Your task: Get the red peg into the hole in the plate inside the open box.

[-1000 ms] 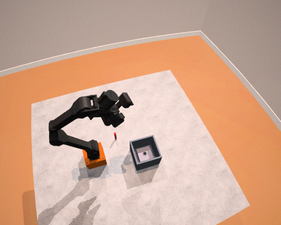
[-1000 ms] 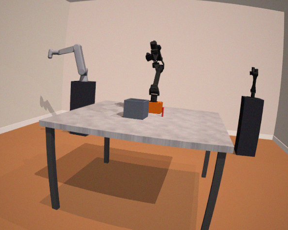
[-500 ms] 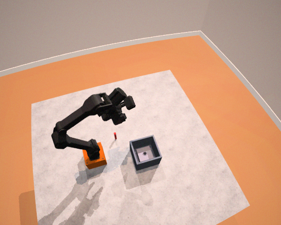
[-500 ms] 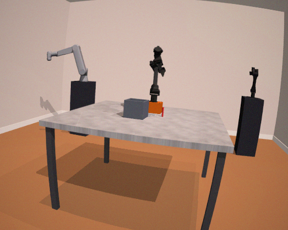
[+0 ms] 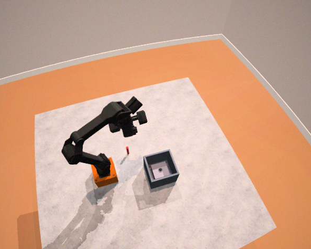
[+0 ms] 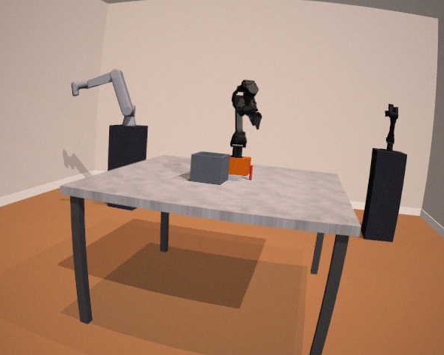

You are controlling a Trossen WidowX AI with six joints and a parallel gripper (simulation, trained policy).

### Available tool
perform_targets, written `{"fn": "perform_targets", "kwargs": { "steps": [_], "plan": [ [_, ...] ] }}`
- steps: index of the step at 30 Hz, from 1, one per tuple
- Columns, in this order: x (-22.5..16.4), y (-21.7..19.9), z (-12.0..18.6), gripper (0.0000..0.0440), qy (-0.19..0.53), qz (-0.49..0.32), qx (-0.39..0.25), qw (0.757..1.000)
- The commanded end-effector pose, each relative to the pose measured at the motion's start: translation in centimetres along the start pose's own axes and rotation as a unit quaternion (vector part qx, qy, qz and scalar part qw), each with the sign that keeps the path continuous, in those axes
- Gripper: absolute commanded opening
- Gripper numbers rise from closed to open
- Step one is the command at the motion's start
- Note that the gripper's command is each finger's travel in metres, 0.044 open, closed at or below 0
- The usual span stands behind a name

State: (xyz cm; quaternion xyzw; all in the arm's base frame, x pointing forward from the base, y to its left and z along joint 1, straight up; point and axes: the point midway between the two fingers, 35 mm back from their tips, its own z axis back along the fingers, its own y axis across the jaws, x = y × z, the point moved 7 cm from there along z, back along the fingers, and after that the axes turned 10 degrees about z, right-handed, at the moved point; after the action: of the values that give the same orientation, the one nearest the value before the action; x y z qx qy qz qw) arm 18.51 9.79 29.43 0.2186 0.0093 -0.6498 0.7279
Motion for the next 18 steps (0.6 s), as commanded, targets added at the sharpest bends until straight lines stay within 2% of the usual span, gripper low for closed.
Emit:
{"fn": "perform_targets", "kwargs": {
  "steps": [1,18],
  "plan": [
    [-0.2,-0.4,-1.3,0.0440,-0.012,-0.003,-0.027,1.000],
    [0.2,-3.2,-8.1,0.0440,-0.076,0.038,-0.149,0.985]
  ]
}}
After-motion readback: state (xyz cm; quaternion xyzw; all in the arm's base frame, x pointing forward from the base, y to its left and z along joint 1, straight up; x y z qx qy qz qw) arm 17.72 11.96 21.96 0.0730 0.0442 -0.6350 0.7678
